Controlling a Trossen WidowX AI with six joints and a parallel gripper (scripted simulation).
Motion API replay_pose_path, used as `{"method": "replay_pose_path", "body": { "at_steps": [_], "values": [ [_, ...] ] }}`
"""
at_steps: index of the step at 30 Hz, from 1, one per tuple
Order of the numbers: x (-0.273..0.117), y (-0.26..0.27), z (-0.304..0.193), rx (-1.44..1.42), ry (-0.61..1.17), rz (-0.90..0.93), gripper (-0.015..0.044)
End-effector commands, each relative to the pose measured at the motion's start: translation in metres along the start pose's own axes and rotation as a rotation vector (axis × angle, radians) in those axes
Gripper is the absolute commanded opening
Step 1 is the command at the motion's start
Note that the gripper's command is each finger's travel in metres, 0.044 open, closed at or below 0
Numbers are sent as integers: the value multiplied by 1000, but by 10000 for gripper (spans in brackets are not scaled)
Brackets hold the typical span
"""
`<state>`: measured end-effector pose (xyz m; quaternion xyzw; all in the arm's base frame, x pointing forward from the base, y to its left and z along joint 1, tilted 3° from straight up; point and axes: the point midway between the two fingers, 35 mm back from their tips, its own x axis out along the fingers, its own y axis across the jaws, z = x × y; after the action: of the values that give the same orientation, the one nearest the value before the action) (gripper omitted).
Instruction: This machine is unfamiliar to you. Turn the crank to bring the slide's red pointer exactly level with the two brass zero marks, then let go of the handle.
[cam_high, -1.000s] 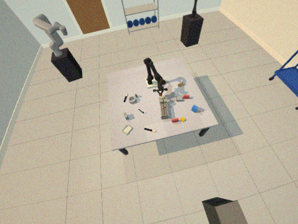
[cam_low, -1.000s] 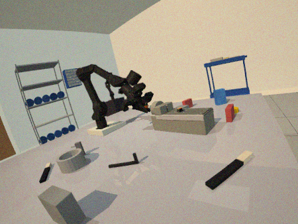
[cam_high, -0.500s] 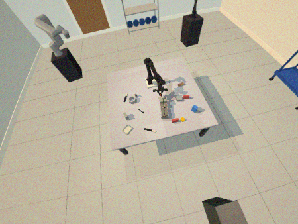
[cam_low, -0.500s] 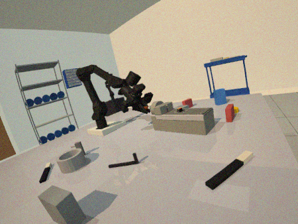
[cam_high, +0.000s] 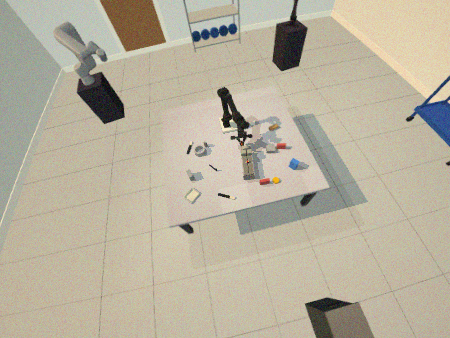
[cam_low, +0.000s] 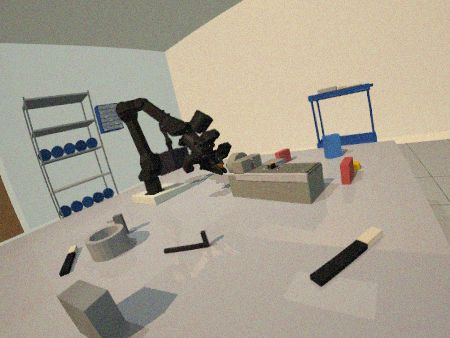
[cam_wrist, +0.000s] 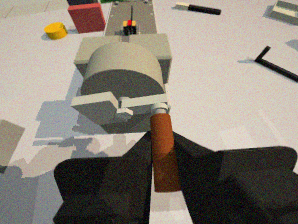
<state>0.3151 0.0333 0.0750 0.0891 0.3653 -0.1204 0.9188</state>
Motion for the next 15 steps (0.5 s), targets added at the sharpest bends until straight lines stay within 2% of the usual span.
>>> {"method": "replay_pose_path", "body": {
  "at_steps": [1, 15],
  "values": [
    [6, -1, -5, -4, 12, -6, 0],
    [12, 1, -12, -3, 12, -5, 0]
  ]
}}
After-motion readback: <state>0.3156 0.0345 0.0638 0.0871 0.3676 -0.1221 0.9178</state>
